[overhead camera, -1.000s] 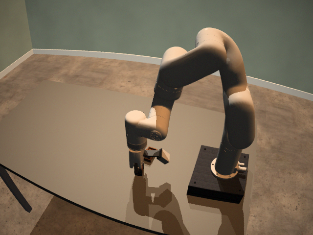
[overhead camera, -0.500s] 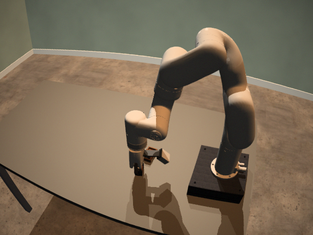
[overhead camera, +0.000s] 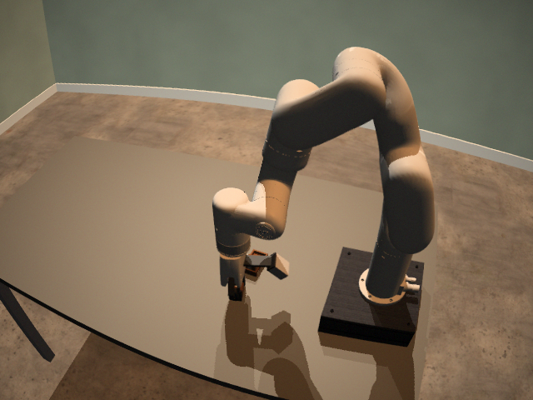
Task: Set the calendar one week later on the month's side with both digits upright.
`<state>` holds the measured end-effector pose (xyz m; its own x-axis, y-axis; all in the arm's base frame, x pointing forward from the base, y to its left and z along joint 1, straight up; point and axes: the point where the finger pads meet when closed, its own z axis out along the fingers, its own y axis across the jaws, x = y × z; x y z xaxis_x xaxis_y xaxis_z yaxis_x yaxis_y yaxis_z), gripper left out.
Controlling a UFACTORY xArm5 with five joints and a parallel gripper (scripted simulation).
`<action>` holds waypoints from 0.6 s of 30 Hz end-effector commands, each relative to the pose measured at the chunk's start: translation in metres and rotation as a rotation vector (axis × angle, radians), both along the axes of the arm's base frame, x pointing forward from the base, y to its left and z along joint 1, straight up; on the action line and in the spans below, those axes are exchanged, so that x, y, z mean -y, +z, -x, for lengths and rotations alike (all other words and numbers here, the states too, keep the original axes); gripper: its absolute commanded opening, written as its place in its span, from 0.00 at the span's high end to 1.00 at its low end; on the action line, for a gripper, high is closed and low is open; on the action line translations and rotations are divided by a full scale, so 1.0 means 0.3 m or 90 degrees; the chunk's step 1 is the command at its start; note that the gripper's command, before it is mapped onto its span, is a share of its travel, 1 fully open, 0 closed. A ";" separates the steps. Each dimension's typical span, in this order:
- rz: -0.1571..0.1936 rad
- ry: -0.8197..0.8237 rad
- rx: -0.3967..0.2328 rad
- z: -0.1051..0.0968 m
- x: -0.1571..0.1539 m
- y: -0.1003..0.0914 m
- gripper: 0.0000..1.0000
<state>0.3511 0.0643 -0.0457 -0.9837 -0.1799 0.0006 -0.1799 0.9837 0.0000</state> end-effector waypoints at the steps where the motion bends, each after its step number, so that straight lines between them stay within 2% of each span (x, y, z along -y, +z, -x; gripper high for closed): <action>1: 0.000 0.000 0.002 -0.004 -0.001 0.002 0.53; 11: 0.000 0.000 0.002 -0.004 -0.001 0.019 0.53; 18: 0.000 0.000 0.002 -0.004 -0.001 0.110 0.53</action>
<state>0.3510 0.0643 -0.0273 -0.9837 -0.1798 0.0007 -0.1798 0.9837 0.0000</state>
